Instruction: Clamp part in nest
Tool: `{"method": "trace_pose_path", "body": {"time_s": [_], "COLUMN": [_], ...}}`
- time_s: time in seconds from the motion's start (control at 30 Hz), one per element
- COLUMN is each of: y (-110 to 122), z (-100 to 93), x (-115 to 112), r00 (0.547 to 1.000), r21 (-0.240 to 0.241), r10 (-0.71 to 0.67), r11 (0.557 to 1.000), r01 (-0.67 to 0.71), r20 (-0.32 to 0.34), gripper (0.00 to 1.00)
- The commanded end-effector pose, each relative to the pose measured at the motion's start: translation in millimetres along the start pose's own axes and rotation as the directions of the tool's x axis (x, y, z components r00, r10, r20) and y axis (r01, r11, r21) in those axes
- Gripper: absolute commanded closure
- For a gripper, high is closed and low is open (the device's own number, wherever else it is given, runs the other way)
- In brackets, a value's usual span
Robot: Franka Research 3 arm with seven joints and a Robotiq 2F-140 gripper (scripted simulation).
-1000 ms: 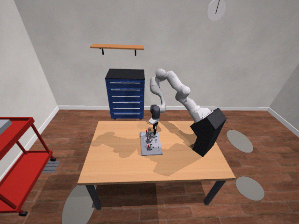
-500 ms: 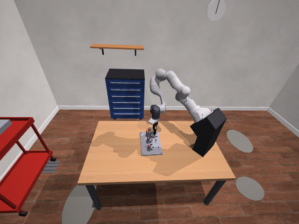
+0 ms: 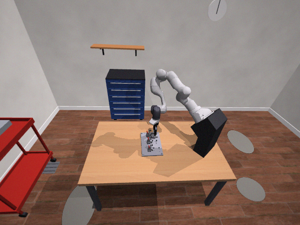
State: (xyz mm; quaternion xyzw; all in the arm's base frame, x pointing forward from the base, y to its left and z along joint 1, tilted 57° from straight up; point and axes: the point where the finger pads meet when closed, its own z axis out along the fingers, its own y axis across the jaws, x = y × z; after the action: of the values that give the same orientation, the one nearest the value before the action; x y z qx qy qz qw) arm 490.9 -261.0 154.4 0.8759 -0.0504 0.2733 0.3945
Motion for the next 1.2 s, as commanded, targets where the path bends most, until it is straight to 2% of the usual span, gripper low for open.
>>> {"method": "trace_pose_path", "body": {"time_s": [0.0, 1.17], "y": [-1.2, 1.1], "z": [0.3, 0.4], "x": [0.1, 2.2], "r00": [1.000, 1.000], "r21": [0.004, 0.004], "r10": [0.003, 0.002], "r11": [1.000, 1.000], "r01": [-0.003, -0.002], "r20": [-0.001, -0.001], "gripper": [1.00, 1.00]}}
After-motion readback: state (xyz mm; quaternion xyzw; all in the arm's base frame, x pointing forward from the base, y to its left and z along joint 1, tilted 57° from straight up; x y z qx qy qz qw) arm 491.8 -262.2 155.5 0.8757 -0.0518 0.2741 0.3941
